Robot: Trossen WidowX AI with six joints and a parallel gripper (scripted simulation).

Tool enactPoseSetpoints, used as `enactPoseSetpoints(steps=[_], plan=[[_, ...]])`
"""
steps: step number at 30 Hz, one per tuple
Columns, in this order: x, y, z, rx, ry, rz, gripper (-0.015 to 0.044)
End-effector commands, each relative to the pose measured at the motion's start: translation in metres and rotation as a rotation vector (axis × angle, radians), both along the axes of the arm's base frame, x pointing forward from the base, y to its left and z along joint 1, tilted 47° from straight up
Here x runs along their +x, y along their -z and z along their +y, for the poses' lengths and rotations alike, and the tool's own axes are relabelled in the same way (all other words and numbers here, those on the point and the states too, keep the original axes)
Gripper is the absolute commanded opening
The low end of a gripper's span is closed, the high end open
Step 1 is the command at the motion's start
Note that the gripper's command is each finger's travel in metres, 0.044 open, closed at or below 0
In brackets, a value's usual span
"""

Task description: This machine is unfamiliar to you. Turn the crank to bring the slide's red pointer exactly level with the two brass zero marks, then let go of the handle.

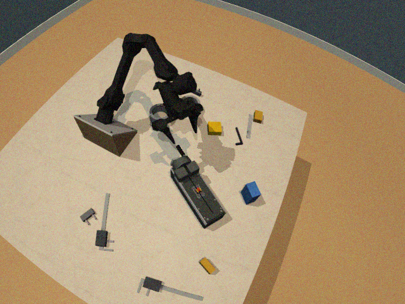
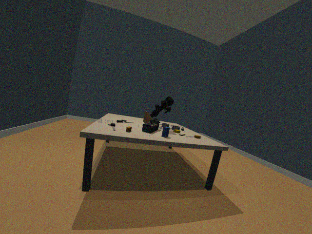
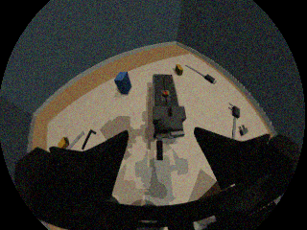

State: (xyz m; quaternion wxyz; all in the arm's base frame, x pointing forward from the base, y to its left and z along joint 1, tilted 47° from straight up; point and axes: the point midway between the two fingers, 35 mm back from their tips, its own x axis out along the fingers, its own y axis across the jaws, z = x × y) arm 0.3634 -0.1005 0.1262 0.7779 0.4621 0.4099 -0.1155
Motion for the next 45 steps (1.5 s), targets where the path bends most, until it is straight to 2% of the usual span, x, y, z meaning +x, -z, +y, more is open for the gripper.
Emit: enactPoseSetpoints(steps=[1,17,45], plan=[[-0.005,0.001,0.001,0.003,0.026,0.014,0.0440],[0.002,0.054,0.056,0.007,0.026,0.012,0.0440],[0.006,0.082,0.086,0.008,0.025,0.016,0.0440]])
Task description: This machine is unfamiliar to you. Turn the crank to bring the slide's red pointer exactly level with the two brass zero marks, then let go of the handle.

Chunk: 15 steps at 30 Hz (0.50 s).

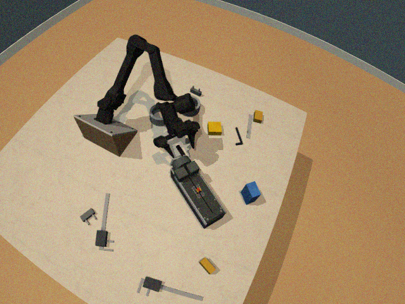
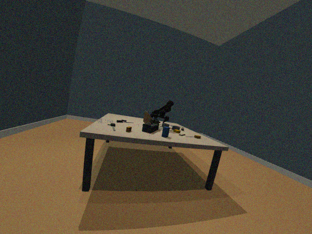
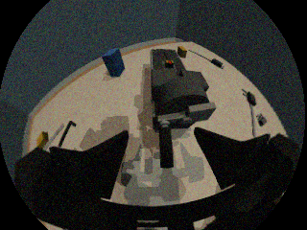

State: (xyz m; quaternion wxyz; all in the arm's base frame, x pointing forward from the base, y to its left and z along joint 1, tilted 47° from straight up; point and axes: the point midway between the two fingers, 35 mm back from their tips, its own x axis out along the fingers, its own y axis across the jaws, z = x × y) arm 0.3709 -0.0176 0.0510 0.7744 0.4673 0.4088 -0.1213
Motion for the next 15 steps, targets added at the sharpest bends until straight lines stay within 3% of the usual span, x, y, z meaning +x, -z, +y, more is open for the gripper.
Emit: enactPoseSetpoints(steps=[1,15], plan=[[-0.002,0.008,0.004,0.002,0.010,0.011,0.0440],[-0.001,0.022,0.019,0.004,0.011,0.006,0.0440]])
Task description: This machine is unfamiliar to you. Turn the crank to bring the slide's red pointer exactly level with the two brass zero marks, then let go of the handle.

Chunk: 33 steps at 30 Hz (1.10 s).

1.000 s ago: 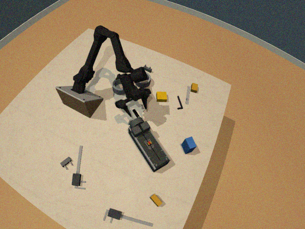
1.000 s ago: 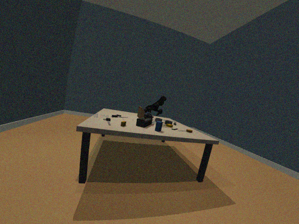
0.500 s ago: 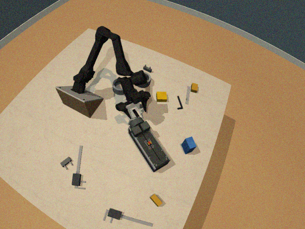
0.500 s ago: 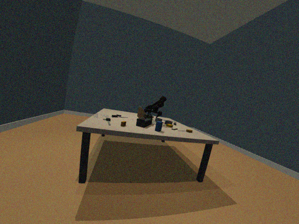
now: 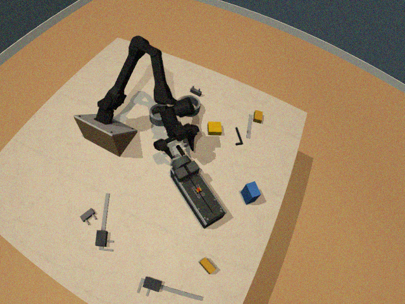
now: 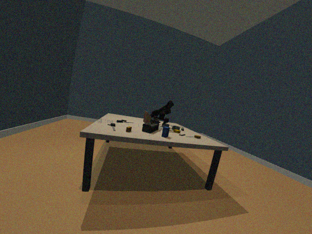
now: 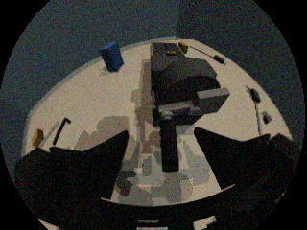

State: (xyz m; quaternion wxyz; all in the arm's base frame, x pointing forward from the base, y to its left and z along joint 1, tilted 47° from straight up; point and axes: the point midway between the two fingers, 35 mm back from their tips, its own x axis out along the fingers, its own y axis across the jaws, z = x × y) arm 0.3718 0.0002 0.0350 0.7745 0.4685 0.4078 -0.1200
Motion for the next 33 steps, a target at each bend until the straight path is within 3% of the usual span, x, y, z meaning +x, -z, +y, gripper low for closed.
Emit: enactPoseSetpoints(steps=[1,18,33], plan=[[-0.0021,0.0059,0.0016,0.002,0.011,0.009,0.0440],[-0.0021,0.0059,0.0016,0.002,0.011,0.009,0.0000],[-0.0026,0.0073,0.0032,0.002,0.011,0.009,0.0000]])
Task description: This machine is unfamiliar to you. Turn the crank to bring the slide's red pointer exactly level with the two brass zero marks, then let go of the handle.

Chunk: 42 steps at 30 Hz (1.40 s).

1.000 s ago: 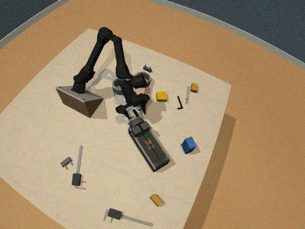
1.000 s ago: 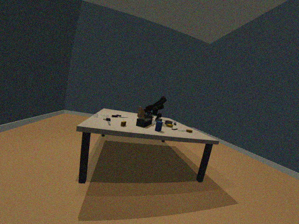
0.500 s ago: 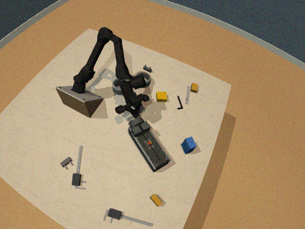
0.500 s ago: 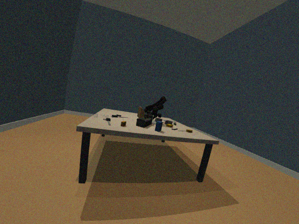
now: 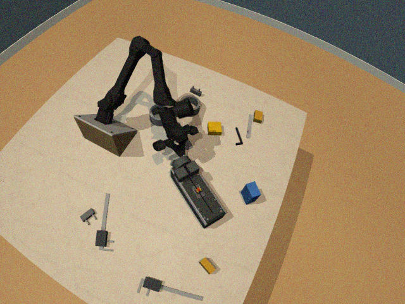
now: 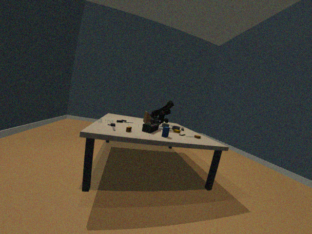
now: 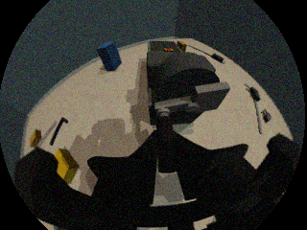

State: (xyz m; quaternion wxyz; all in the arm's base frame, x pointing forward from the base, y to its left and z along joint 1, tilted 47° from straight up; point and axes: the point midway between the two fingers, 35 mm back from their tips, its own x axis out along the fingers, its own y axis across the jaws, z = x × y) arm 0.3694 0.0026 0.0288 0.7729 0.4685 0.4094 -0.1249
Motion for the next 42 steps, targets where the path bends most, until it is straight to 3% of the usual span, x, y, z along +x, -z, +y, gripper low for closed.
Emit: enactPoseSetpoints(steps=[1,42], plan=[[0.000,0.002,0.001,0.004,0.004,0.001,0.0000],[-0.007,0.026,0.007,0.004,0.004,0.001,0.0000]])
